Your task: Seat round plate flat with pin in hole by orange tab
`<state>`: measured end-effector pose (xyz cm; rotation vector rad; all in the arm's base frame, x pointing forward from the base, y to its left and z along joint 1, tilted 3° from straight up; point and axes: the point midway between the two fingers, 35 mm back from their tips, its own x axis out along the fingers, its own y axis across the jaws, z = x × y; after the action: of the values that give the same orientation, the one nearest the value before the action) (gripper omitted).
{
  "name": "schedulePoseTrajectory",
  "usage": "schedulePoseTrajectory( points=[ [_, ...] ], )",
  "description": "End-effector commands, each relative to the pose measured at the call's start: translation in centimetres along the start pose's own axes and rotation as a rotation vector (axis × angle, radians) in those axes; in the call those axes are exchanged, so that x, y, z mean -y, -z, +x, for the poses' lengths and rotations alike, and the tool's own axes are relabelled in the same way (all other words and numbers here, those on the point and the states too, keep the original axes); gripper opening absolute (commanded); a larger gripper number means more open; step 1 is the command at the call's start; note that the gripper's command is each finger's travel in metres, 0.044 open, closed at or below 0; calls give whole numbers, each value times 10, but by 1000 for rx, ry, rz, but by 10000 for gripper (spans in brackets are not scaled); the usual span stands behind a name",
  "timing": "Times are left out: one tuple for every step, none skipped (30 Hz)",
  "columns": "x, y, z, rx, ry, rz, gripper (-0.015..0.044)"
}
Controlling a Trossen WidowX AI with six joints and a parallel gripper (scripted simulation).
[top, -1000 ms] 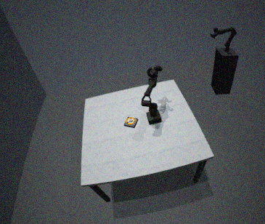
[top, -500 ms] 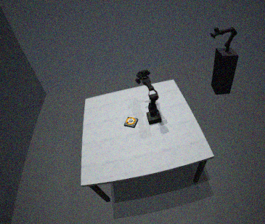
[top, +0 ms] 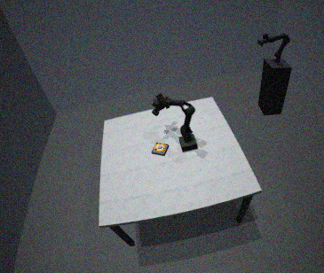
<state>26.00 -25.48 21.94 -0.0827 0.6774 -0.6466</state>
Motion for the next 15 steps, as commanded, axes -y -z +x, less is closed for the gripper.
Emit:
schedulePoseTrajectory(
  points=[
    [-75,6,8,-97,-174,-53,0],
    [-90,8,8,-117,-206,-67,0],
    [-106,12,7,-141,-240,-83,0],
    [-109,12,7,-146,-246,-85,0],
    [-118,14,7,-163,-266,-93,0],
    [-133,18,6,-192,-298,-107,0],
    [-151,24,3,-227,-335,-126,0],
    [-168,30,0,-263,-370,-147,0],
    [-185,36,-4,-300,-402,-169,0],
    [-198,42,-8,-329,-425,-188,0],
    [-212,48,-13,-361,-449,-209,0],
    [-214,49,-14,-367,-453,-214,0],
    [-221,53,-16,-384,-465,-227,0],
    [-233,59,-22,-414,-485,-249,0],
    [-247,67,-28,-451,-506,-278,0]
  ],
)
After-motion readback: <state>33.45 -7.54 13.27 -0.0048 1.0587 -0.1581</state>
